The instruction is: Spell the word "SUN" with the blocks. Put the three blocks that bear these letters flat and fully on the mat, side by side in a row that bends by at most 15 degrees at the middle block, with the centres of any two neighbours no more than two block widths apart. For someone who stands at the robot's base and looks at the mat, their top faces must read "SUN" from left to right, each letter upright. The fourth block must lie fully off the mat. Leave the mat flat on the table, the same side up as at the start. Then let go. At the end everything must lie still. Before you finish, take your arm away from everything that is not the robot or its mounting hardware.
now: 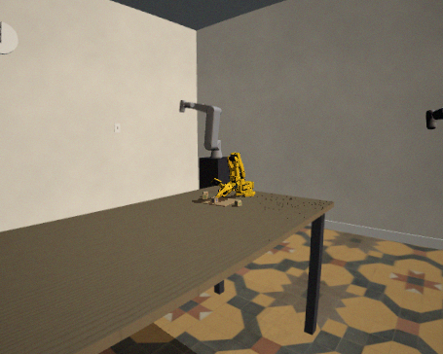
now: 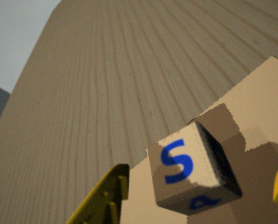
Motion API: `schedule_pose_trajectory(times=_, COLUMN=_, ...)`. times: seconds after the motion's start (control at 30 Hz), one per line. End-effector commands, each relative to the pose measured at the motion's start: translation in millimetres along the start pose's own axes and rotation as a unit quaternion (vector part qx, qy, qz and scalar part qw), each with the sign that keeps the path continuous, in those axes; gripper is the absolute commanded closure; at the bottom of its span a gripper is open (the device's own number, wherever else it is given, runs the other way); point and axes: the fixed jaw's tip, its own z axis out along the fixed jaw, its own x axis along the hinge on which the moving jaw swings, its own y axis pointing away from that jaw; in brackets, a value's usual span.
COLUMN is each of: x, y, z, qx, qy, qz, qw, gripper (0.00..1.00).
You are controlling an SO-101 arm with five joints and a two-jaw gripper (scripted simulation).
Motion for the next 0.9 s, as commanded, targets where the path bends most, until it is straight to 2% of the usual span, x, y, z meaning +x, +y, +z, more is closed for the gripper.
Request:
schedule_pose_trajectory(times=0.0, x=-4.3, y=3.6, z=-15.2, qx=-0.010, qy=-0.002, qz=0.140, qw=0.990, gripper=0.67)
schedule_pose_trajectory(times=0.6, x=-5.7, y=4.8, z=-15.1, qx=-0.012, qy=-0.004, qz=0.139, qw=0.990, gripper=0.67)
schedule_pose_trajectory(times=0.87, x=-28.1, y=23.9, z=-15.7, qx=-0.044, qy=-0.027, qz=0.130, qw=0.990, gripper=0.67)
